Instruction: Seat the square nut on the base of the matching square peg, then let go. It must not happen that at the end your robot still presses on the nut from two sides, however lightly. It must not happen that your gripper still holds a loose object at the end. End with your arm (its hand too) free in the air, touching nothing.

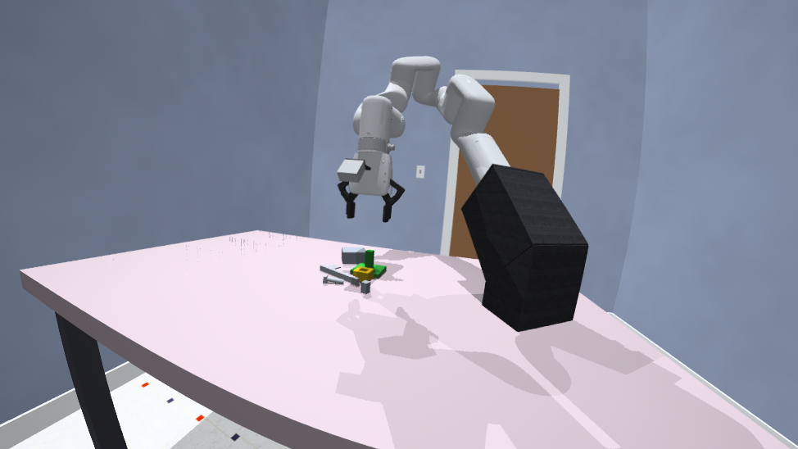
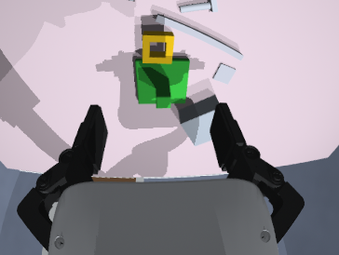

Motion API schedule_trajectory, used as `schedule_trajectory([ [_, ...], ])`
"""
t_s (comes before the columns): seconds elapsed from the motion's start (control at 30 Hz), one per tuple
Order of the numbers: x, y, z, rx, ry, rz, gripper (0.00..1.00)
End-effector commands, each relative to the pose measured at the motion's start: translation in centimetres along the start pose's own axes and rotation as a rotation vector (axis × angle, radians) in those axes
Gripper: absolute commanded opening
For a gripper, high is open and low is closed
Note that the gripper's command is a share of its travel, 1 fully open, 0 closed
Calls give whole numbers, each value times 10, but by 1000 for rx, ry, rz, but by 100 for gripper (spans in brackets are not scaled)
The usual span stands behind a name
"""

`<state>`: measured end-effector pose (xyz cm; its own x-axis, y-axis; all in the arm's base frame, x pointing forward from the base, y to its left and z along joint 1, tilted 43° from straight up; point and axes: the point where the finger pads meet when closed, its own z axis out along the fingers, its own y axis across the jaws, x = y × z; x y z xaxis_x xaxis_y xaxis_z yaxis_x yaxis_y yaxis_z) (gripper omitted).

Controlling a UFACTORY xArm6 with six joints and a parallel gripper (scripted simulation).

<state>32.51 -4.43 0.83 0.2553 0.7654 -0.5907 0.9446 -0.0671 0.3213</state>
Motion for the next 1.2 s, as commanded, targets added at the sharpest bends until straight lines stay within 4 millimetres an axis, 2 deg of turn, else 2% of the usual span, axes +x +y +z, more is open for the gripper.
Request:
schedule_trajectory([
  [0.0, 0, 2, -1, 5, -15, 0, 100],
  [0.33, 0, 2, -1, 5, -15, 0, 100],
  [0.37, -1, 2, -1, 5, -15, 0, 60],
  [0.47, 0, 2, 2, 4, -16, 1, 60],
  [0.63, 5, 2, 47, 3, -17, 4, 60],
  [0.7, 6, 1, 56, 5, -15, 4, 60],
  [1.17, 6, 1, 56, 5, -15, 4, 60],
])
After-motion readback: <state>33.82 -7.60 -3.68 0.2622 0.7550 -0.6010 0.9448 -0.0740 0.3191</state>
